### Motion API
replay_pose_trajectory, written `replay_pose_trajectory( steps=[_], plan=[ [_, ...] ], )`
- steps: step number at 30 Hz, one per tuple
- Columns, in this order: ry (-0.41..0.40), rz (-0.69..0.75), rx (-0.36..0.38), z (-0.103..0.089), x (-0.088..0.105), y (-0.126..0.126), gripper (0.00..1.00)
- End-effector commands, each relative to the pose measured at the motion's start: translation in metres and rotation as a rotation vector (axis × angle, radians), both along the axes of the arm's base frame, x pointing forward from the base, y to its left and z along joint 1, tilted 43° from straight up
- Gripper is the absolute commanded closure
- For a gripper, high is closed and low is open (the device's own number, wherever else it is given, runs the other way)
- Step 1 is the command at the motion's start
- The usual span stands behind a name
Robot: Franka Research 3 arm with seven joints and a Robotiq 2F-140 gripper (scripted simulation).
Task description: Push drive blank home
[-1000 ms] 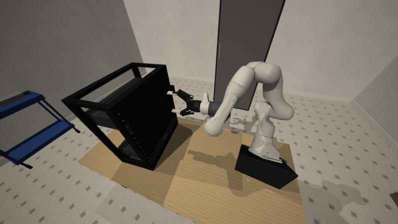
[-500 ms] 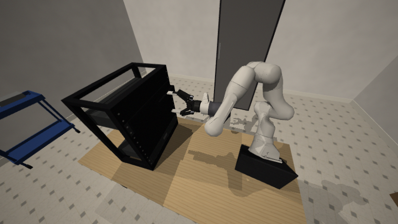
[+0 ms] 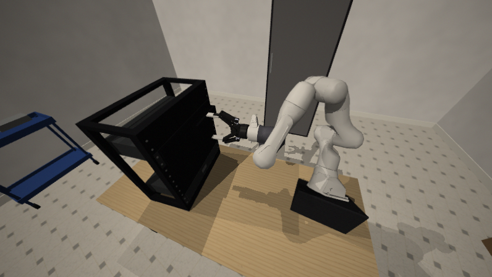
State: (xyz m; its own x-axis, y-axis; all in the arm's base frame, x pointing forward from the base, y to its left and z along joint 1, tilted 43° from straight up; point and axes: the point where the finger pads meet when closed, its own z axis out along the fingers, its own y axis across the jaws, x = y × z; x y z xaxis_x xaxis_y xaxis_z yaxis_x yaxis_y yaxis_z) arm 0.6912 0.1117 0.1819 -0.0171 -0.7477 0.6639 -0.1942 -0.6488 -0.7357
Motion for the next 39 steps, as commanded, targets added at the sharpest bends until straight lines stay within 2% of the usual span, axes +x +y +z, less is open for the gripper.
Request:
replay_pose_trajectory(
  steps=[1, 19, 20, 39],
  plan=[
    [0.003, 0.0, -0.005, -0.0008, 0.0007, -0.0006, 0.0],
    [0.003, 0.0, -0.005, -0.0008, 0.0007, -0.0006, 0.0],
    [0.003, 0.0, -0.005, -0.0008, 0.0007, -0.0006, 1.0],
    [0.003, 0.0, -0.005, -0.0008, 0.0007, -0.0006, 1.0]
  ],
)
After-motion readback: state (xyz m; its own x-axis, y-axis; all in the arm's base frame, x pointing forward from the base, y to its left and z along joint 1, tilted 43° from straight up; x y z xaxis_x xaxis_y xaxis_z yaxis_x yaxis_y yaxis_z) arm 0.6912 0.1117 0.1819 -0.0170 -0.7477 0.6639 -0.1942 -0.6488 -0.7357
